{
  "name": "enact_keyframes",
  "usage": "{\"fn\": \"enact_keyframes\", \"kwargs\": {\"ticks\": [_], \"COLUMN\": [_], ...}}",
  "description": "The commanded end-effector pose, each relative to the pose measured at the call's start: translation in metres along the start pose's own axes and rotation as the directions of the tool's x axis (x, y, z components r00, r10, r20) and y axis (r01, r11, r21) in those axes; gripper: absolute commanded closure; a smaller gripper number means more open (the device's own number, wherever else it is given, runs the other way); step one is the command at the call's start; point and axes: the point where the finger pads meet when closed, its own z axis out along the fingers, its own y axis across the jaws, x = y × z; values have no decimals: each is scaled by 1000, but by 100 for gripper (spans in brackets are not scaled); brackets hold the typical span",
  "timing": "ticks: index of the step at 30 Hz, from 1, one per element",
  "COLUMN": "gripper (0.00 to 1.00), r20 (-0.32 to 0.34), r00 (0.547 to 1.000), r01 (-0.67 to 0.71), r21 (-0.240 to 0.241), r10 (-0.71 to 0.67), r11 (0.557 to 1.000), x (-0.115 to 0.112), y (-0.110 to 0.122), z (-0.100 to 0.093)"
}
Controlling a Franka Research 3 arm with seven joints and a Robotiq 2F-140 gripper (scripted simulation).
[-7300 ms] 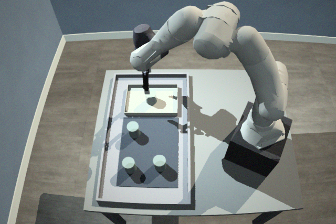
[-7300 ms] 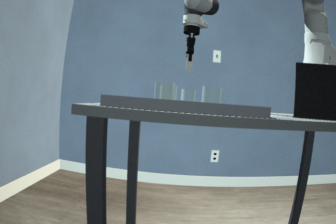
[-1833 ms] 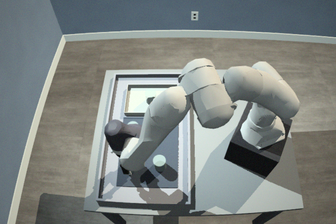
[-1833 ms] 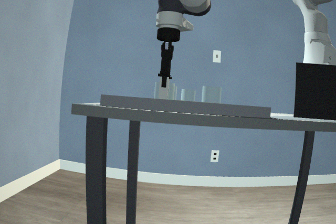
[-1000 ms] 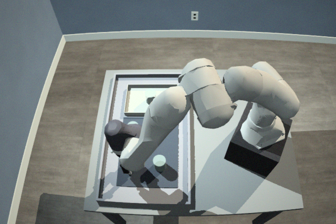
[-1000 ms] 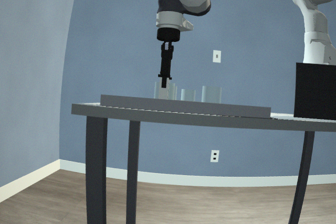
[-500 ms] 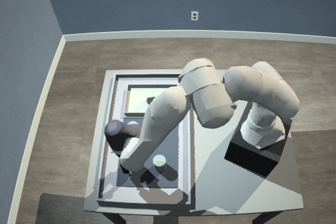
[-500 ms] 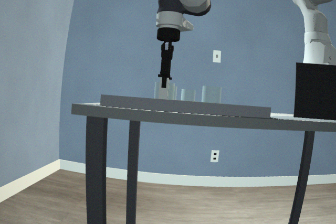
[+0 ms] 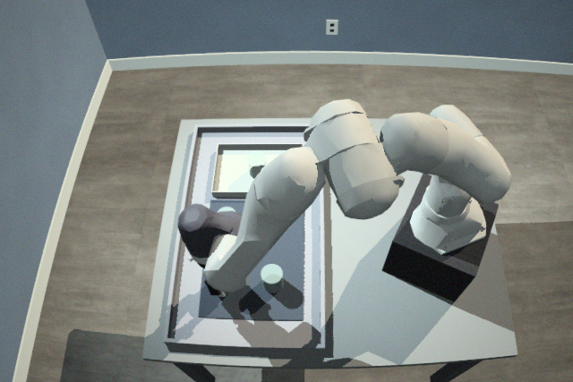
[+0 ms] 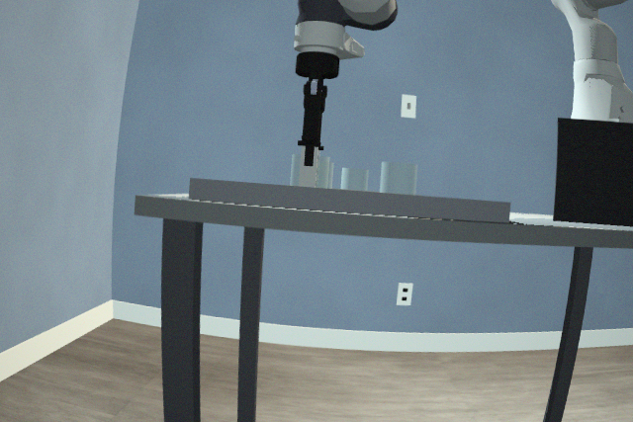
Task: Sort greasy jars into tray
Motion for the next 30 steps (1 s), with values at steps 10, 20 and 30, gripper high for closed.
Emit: {"fn": "enact_keyframes", "kwargs": {"ticks": [10, 20, 30], "gripper": [55, 58, 58], "r20": [3, 3, 3], "r00": [1000, 1000, 1000], "r01": [2, 2, 2], "r21": [-2, -2, -2], "r10": [-2, -2, -2], "r11": [1000, 1000, 1000], "x": [-1, -1, -1], "y": [1, 1, 1], "z": [0, 0, 0]}}
